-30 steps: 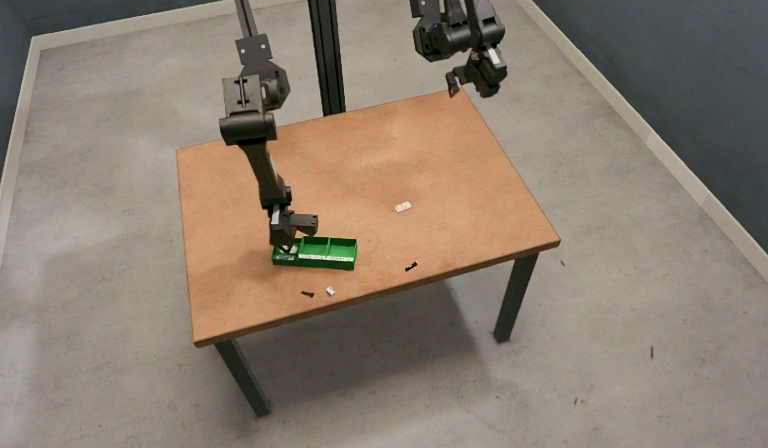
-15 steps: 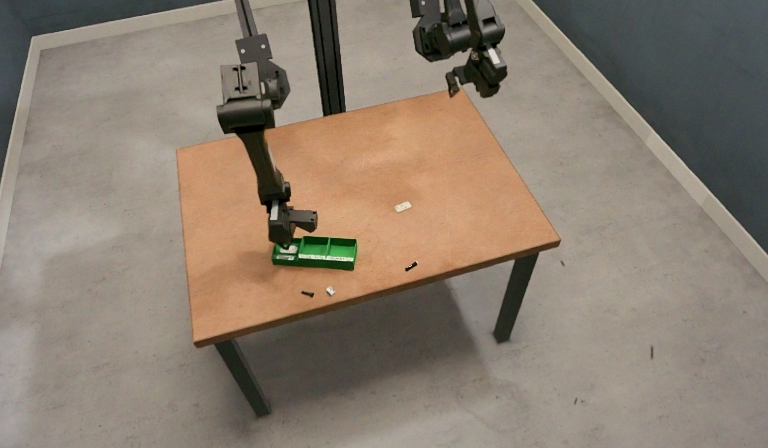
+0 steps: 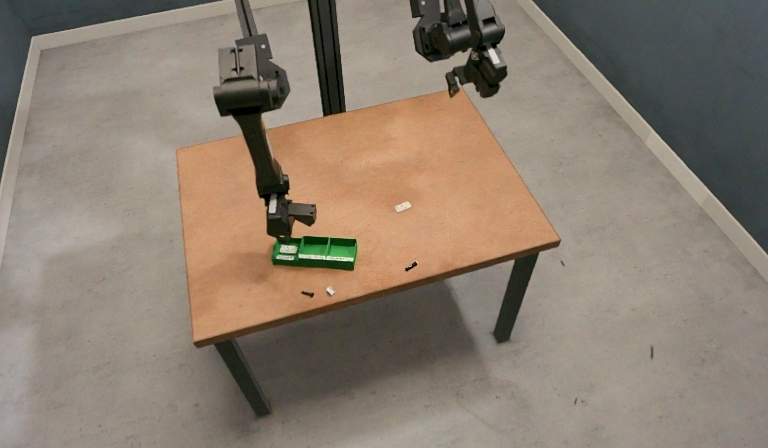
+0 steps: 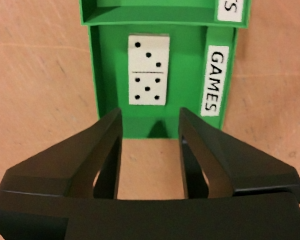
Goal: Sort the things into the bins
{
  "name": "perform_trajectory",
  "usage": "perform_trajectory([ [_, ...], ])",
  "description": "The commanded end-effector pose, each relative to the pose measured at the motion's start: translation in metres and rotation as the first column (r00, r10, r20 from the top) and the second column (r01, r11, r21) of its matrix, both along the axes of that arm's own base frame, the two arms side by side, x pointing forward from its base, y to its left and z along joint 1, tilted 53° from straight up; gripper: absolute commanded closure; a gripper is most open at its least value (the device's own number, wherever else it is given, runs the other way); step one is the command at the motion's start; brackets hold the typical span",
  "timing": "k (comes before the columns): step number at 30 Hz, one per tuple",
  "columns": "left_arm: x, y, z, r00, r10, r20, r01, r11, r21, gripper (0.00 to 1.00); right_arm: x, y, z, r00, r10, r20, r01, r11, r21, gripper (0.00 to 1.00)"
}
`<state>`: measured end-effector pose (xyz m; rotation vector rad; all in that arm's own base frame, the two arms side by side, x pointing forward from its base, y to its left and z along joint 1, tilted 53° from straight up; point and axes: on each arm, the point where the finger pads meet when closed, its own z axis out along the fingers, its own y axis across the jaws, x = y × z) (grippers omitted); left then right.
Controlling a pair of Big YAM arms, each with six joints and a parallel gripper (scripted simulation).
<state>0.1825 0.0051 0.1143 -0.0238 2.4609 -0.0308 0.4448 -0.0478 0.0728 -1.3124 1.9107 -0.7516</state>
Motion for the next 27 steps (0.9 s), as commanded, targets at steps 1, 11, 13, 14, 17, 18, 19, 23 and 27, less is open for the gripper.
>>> perform_trajectory([
  [1,0.004,0.001,0.027,0.999,0.004,0.048,-0.004,1.000,0.002,0.00,-0.003,0.000,0.000,1.000,-0.002,-0.006,0.002,1.000,0.002,0.69],
  [11,0.004,0.001,0.027,0.999,0.004,0.048,-0.004,1.000,0.002,0.00,-0.003,-0.001,-0.001,1.000,-0.002,-0.006,0.002,1.000,0.002,0.69],
  [13,0.004,0.001,0.027,0.999,0.004,0.048,-0.004,1.000,0.002,0.00,-0.003,-0.001,-0.001,1.000,-0.002,-0.006,0.002,1.000,0.002,0.69],
  [14,0.004,0.001,0.027,0.999,0.004,0.048,-0.004,1.000,0.002,0.00,-0.003,-0.001,-0.002,1.000,-0.002,-0.006,0.002,1.000,0.002,0.69],
  [17,0.004,0.001,0.027,0.999,0.004,0.048,-0.004,1.000,0.002,0.00,-0.004,-0.005,-0.007,1.000,-0.011,-0.015,0.011,1.000,0.003,0.69],
  [18,0.004,0.001,0.027,0.999,0.004,0.048,-0.004,1.000,0.002,0.00,-0.003,-0.001,-0.002,1.000,-0.002,-0.007,0.002,1.000,0.002,0.69],
  [19,0.004,0.001,0.027,0.999,0.004,0.048,-0.004,1.000,0.002,0.00,-0.004,-0.005,-0.007,1.000,-0.011,-0.014,0.011,1.000,0.003,0.69],
  [23,0.004,0.001,0.027,0.999,0.004,0.048,-0.004,1.000,0.002,0.00,-0.003,-0.001,-0.002,1.000,-0.002,-0.007,0.002,1.000,0.002,0.69],
  [27,0.004,0.001,0.027,0.999,0.004,0.048,-0.004,1.000,0.002,0.00,-0.003,-0.001,-0.002,1.000,-0.002,-0.007,0.002,1.000,0.002,0.69],
])
